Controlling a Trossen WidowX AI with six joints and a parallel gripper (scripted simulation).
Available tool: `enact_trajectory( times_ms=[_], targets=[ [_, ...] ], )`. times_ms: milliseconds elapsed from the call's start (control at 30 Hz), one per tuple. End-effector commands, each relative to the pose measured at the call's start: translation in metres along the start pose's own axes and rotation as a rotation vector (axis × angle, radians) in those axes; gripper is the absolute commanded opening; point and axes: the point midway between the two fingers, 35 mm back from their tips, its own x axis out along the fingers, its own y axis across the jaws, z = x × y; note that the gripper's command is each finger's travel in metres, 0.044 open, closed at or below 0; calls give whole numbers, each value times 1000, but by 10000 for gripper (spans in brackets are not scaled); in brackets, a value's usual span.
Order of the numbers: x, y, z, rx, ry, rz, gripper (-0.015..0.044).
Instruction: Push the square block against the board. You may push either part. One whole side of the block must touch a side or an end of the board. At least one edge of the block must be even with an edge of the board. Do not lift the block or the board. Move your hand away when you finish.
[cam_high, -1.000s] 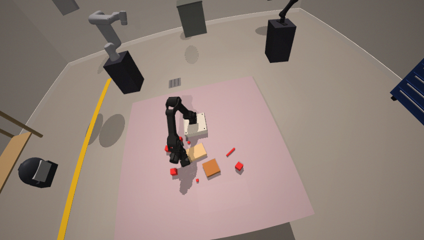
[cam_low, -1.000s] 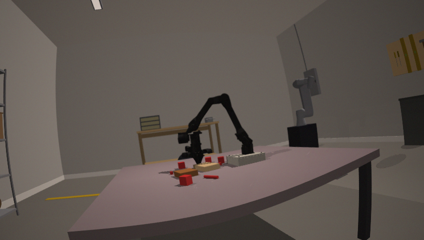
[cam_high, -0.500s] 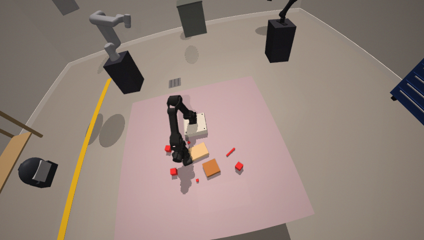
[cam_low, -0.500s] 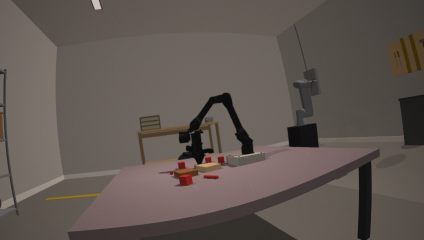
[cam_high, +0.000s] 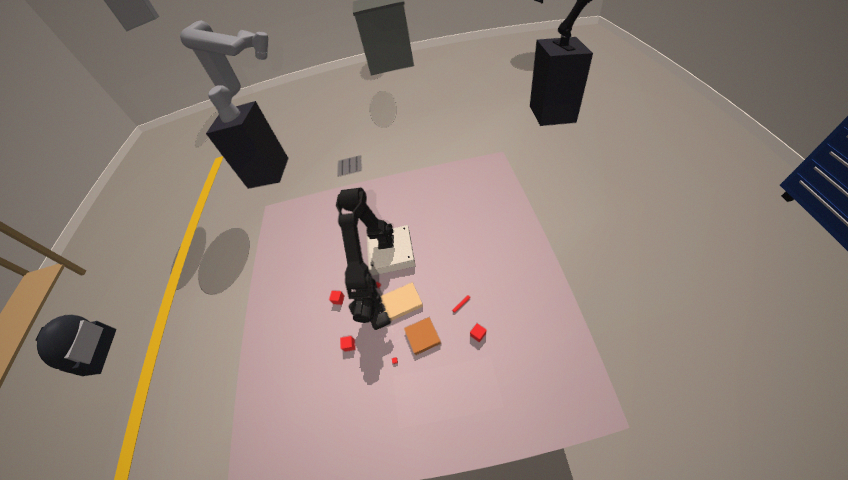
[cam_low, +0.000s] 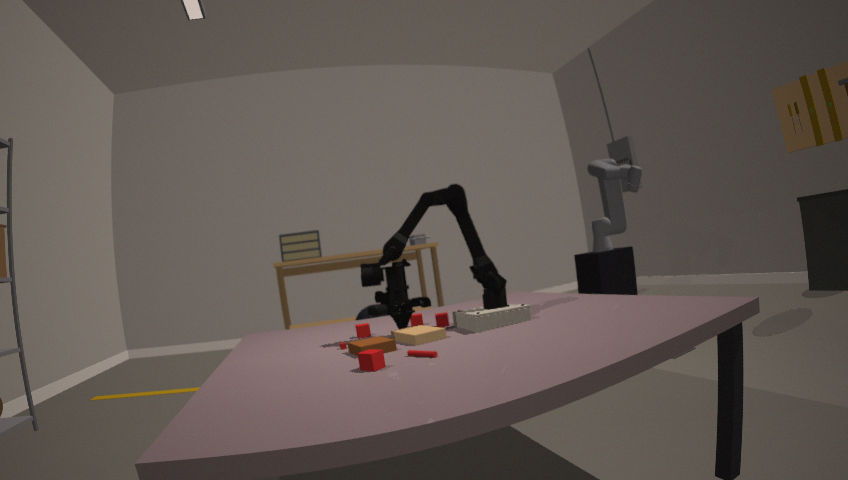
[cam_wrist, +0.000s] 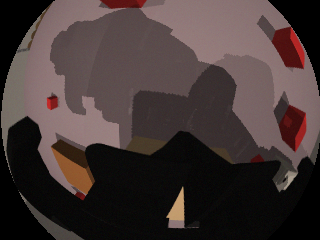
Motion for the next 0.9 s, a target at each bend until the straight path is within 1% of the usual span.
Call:
enact_trajectory(
  times_ms=[0, 867],
  targets=[
    [2, -5, -9, -1, 12, -10, 0],
    [2, 0, 28, -1, 9, -10, 0]
  ],
)
